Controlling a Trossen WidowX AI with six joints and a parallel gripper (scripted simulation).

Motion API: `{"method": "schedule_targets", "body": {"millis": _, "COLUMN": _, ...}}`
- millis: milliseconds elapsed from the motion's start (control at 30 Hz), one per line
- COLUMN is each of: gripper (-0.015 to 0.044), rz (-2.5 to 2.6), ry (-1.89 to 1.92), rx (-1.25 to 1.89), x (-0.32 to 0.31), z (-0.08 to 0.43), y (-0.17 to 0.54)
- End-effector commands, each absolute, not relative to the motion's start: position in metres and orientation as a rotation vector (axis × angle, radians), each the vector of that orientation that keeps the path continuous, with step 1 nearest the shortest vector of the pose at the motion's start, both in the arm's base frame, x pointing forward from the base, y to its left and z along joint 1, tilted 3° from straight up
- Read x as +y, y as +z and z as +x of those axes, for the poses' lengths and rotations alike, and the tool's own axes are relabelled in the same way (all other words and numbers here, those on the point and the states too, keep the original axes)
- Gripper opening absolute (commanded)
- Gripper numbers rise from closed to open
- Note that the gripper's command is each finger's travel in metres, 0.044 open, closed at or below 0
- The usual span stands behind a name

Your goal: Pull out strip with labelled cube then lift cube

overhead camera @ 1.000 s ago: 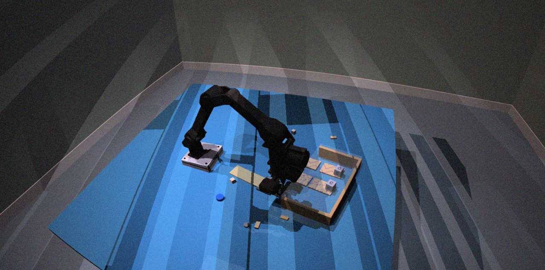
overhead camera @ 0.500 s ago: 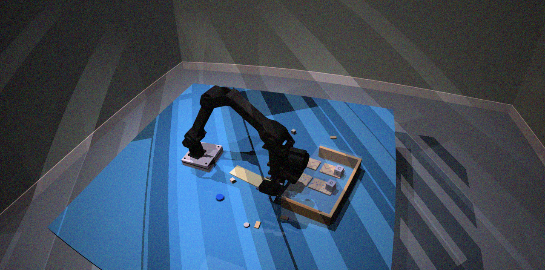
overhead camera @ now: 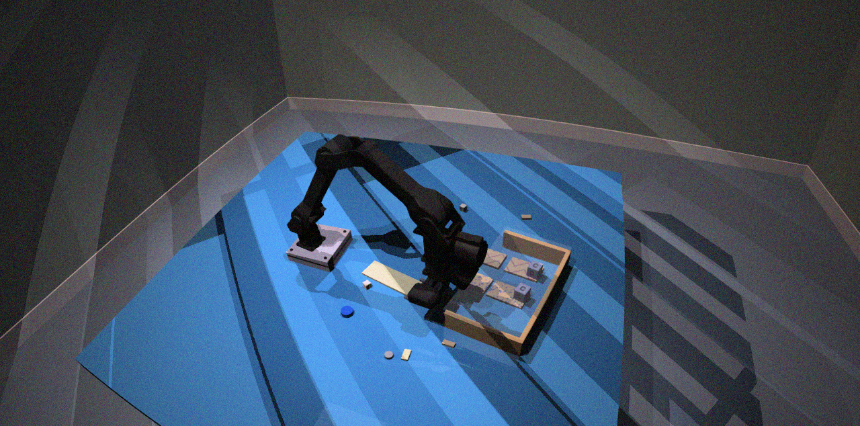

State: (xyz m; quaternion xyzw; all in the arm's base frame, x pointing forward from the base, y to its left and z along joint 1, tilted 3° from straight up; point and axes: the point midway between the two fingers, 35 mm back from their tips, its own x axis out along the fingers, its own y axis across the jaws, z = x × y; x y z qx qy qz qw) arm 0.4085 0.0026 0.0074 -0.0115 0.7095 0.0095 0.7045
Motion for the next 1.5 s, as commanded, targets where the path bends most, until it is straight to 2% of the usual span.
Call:
{"method": "schedule_targets", "body": {"millis": 0, "gripper": 0.0, "rz": -0.027, "ry": 0.021, "rx": 1.582, "x": 0.003, "z": 0.397, "y": 0.016}}
{"method": "schedule_targets", "body": {"millis": 400, "gripper": 0.0, "rz": -0.032, "ry": 0.023, "rx": 1.59, "x": 0.003, "z": 0.353, "y": 0.047}}
{"method": "schedule_targets", "body": {"millis": 633, "gripper": 0.0, "rz": -0.033, "ry": 0.023, "rx": 1.591, "x": 0.003, "z": 0.348, "y": 0.049}}
{"method": "schedule_targets", "body": {"millis": 1000, "gripper": 0.0, "rz": -0.033, "ry": 0.023, "rx": 1.594, "x": 0.002, "z": 0.309, "y": 0.049}}
{"method": "schedule_targets", "body": {"millis": 1467, "gripper": 0.0, "rz": -0.033, "ry": 0.023, "rx": 1.594, "x": 0.003, "z": 0.307, "y": 0.085}}
